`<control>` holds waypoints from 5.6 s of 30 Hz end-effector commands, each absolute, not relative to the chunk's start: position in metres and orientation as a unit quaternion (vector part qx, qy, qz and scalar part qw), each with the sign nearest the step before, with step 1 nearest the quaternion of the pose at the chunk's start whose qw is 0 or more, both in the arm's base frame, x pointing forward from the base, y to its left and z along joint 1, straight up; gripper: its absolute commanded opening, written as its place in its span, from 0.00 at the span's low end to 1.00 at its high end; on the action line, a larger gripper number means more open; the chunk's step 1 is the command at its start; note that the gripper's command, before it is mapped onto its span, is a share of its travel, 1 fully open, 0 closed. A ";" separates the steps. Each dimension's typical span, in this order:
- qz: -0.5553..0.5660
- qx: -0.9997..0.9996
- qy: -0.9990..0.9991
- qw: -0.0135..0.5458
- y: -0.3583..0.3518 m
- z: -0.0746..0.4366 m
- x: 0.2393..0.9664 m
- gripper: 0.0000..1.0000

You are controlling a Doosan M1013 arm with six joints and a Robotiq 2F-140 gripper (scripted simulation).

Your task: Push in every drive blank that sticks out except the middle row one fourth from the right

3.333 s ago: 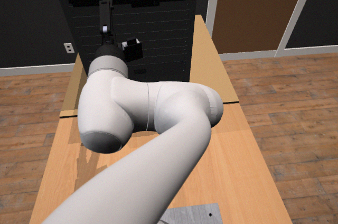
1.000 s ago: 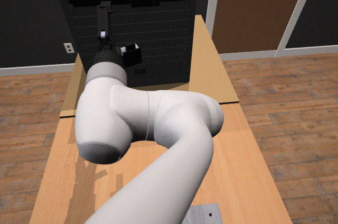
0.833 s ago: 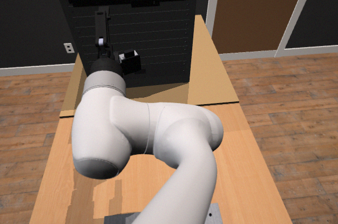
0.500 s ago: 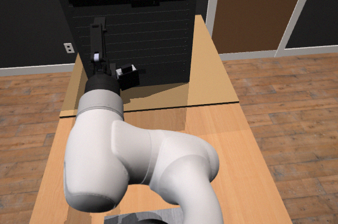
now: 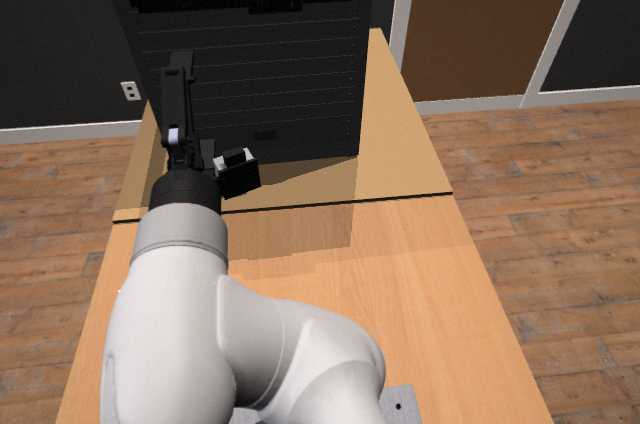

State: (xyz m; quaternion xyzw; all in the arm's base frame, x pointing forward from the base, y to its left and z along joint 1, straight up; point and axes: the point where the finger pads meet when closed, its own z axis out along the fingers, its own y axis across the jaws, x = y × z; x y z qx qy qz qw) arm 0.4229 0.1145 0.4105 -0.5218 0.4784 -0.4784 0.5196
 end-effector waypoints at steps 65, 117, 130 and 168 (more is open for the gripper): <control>-0.649 -0.660 0.241 0.291 0.115 0.424 0.456 1.00; -0.658 -0.630 -0.311 -0.271 0.109 0.430 0.528 1.00; -0.604 -0.573 -0.411 -0.372 0.107 0.428 0.543 1.00; -0.518 -0.483 -0.518 -0.479 0.103 0.424 0.562 1.00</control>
